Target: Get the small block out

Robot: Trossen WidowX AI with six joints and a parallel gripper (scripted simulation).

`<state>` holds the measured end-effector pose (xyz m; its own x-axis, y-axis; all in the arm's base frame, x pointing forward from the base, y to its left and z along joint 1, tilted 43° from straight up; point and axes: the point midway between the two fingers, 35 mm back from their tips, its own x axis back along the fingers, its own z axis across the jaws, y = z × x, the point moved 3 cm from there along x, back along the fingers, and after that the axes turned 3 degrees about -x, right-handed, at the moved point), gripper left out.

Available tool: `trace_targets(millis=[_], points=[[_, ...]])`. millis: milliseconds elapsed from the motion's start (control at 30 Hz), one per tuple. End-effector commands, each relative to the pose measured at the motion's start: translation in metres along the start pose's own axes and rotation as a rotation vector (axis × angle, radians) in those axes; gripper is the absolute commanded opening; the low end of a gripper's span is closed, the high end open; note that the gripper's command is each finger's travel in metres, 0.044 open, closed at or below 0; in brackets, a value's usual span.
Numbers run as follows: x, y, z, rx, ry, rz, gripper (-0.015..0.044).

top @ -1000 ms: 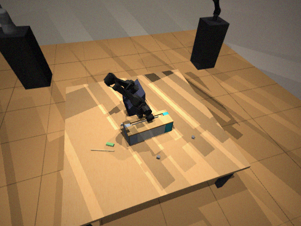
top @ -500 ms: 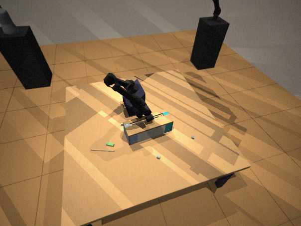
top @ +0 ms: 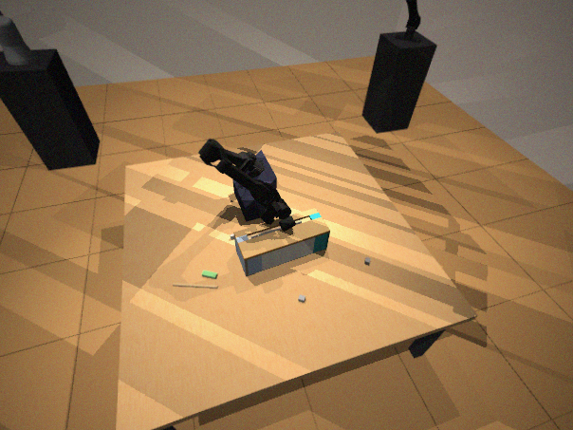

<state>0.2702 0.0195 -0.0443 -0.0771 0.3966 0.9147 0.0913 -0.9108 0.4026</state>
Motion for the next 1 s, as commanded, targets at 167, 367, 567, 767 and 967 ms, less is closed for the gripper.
trace_targets(millis=[167, 367, 567, 767, 967], points=[[-0.005, -0.010, -0.001, -0.002, -0.005, 0.001, 0.0400], [-0.007, -0.016, -0.002, -0.002, -0.005, 0.002, 0.0400], [-0.009, -0.022, -0.002, -0.002, -0.005, 0.002, 0.0400], [-0.011, -0.027, -0.002, -0.002, -0.005, 0.002, 0.0400], [-0.013, -0.033, -0.003, -0.002, -0.004, 0.003, 0.0400]])
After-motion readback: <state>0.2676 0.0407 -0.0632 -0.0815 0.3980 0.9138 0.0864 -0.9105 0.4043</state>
